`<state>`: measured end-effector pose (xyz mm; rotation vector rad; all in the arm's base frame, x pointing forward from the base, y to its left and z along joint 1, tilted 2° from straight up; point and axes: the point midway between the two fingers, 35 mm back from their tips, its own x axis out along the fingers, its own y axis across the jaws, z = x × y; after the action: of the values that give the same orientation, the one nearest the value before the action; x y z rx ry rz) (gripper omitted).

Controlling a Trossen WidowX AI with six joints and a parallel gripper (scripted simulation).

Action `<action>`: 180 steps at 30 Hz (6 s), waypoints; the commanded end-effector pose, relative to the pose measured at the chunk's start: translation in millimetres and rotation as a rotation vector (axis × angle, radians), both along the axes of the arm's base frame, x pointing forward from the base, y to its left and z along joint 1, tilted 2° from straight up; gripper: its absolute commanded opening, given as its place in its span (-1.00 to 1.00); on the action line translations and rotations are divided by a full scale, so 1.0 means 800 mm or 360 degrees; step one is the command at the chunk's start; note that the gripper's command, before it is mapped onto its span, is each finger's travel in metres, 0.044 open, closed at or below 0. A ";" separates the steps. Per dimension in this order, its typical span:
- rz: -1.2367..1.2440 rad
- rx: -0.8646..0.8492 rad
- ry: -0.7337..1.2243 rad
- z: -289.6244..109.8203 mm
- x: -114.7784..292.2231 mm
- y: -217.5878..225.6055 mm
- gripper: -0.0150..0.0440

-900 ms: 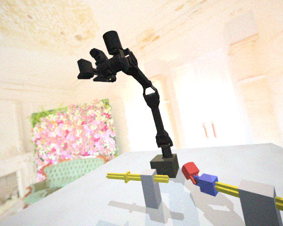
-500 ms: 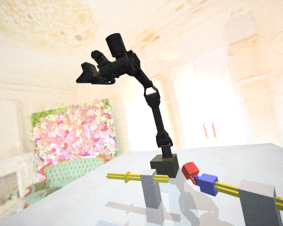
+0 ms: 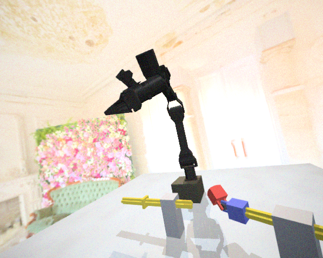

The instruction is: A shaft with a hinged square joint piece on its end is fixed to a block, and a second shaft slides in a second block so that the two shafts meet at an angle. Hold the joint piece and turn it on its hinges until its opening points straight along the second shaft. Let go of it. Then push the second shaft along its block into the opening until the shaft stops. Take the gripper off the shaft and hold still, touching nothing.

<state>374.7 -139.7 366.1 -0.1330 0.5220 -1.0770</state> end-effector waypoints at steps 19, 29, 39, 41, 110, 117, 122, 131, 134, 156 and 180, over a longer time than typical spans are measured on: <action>0.0660 0.0748 0.0607 -0.159 -0.051 0.145 1.00; 0.0804 0.1138 0.0949 -0.217 -0.120 0.208 1.00; 0.0827 0.1504 0.1282 -0.252 -0.200 0.256 1.00; 0.0826 0.1511 0.1288 -0.253 -0.201 0.256 1.00; 0.1614 0.1092 0.2127 -0.377 -0.134 0.294 1.00; 0.1616 0.1091 0.2126 -0.379 -0.119 0.303 1.00; 0.1616 0.1091 0.2126 -0.388 -0.120 0.302 1.00; 0.1615 0.1091 0.2127 -0.406 -0.123 0.300 1.00; 0.1615 0.1092 0.2127 -0.412 -0.125 0.300 1.00; 0.1615 0.1092 0.2127 -0.415 -0.125 0.299 0.12; 0.1615 0.1092 0.2127 -0.415 -0.125 0.299 0.12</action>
<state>274.5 99.8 34.7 -0.4541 1.7390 0.3748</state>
